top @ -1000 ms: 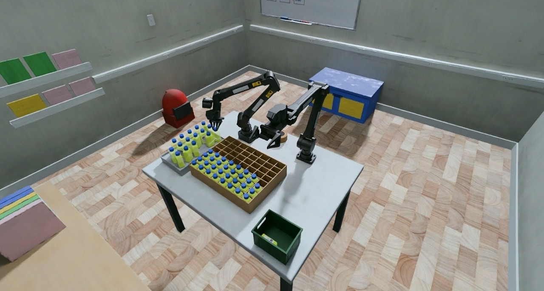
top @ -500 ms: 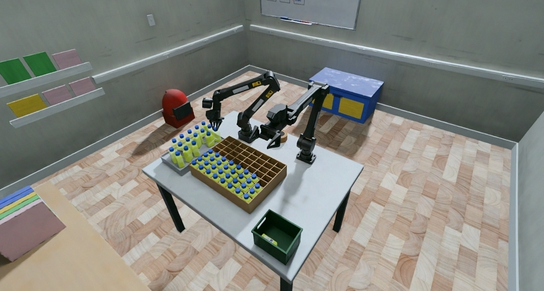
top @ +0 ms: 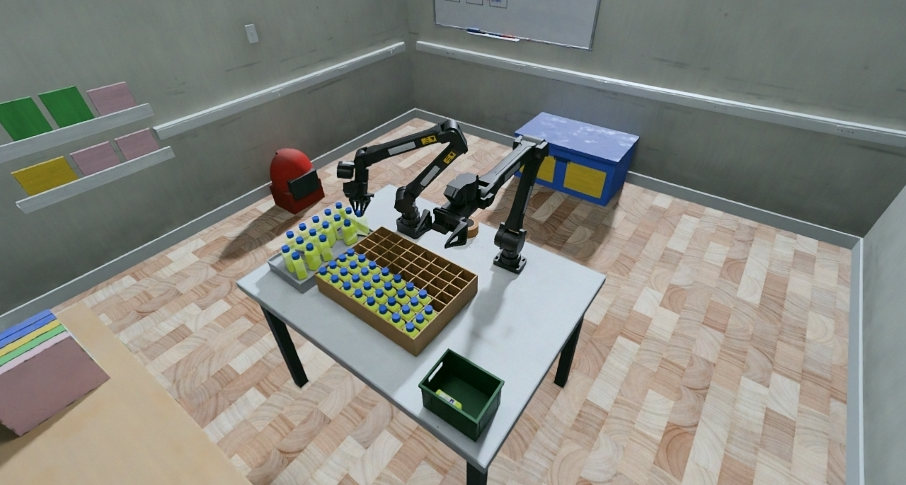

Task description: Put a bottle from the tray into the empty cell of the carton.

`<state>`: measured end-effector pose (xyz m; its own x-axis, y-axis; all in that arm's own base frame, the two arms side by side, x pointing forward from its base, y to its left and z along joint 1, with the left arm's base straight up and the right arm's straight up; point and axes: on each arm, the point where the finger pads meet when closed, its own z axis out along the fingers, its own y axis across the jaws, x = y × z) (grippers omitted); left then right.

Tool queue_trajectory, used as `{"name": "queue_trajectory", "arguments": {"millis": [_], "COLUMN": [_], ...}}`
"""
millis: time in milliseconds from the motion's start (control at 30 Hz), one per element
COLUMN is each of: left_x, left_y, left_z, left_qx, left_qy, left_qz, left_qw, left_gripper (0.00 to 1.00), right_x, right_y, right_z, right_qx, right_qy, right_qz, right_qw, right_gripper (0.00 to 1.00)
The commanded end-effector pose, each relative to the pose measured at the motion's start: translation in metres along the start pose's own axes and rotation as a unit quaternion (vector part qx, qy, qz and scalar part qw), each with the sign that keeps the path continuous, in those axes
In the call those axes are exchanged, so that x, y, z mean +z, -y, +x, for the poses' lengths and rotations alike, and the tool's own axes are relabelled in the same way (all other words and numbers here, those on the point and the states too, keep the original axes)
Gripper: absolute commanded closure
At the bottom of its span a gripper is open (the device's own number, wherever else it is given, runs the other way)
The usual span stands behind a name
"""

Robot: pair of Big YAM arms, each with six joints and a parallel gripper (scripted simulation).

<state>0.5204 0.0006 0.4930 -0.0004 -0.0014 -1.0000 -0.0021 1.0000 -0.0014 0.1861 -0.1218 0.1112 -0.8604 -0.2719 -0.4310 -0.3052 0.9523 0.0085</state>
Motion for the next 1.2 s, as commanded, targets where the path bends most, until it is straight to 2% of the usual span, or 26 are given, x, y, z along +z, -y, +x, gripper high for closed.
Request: {"name": "queue_trajectory", "arguments": {"millis": [0, 400, 467, 667, 767, 1167], "left_x": [0.007, 0.007, 0.007, 0.007, 0.007, 0.007], "left_y": [0.002, 0.002, 0.002, 0.002, 0.002, 0.002], "left_z": [-0.041, -0.041, -0.041, -0.041, -0.041, -0.041], "left_qx": [-0.001, -0.001, -0.001, -0.001, -0.001, -0.001], "left_qy": [0.029, 0.029, 0.029, 0.029, 0.029, 0.029], "left_qz": [0.002, 0.002, 0.002, 0.002, 0.002, 0.002], "left_qw": [1.000, 1.000, 1.000, 1.000, 1.000, 1.000], "left_gripper": [0.00, 0.00, 0.00, 0.00, 0.00, 0.00], "right_x": [-0.032, -0.054, -0.047, -0.053, -0.021, -0.027], "right_y": [0.025, 0.025, 0.027, 0.027, 0.004, 0.008], "right_z": [-0.028, -0.039, -0.037, -0.041, -0.016, -0.020], "right_qx": [-0.018, -0.022, -0.019, -0.026, -0.009, -0.014], "right_qy": [0.018, 0.022, 0.018, 0.026, 0.012, 0.016], "right_qz": [0.035, 0.044, 0.034, 0.051, 0.020, 0.029], "right_qw": [0.999, 0.999, 0.999, 0.998, 1.000, 0.999], "right_gripper": [0.71, 0.71, 0.71, 0.71, 0.71, 0.71]}}
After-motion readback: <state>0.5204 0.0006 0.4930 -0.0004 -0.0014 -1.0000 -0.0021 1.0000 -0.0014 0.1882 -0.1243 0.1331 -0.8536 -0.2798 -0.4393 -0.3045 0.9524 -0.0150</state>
